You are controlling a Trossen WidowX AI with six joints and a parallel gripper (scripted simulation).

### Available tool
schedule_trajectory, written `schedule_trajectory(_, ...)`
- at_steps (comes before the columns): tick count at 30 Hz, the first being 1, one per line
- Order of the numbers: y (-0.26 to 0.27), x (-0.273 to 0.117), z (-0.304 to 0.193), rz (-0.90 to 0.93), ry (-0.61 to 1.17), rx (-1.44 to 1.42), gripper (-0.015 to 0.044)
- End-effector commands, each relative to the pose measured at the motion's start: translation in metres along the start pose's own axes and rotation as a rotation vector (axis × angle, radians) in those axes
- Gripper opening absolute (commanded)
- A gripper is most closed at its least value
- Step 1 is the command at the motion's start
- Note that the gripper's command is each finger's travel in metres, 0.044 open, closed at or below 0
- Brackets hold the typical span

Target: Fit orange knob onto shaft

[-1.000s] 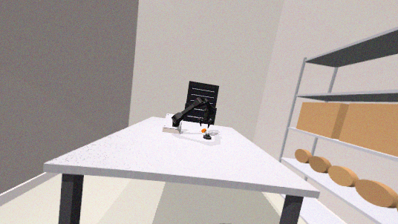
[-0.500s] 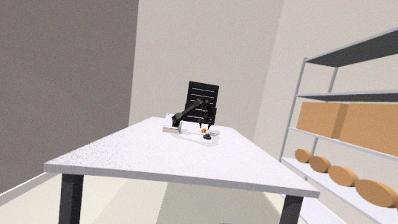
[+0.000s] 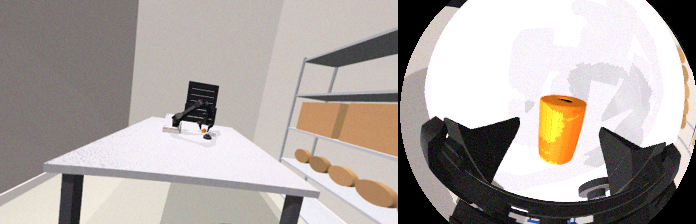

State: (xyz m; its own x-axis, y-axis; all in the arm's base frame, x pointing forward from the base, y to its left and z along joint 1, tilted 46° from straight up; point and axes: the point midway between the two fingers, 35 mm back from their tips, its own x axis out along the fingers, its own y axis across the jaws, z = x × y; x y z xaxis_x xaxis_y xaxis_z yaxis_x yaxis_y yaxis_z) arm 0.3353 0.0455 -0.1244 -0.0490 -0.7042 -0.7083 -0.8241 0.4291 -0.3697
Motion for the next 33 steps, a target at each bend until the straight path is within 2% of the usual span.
schedule_trajectory(1,0.001,0.003,0.0,-0.004,0.004,-0.007,0.0414)
schedule_trajectory(8,0.001,0.003,0.0,-0.004,0.004,-0.007,0.024)
schedule_trajectory(15,0.001,0.003,0.0,-0.004,0.004,-0.007,0.024)
schedule_trajectory(24,0.001,0.003,0.0,-0.004,0.004,-0.007,0.018)
schedule_trajectory(33,0.001,-0.011,0.0,-0.004,0.003,-0.007,0.018)
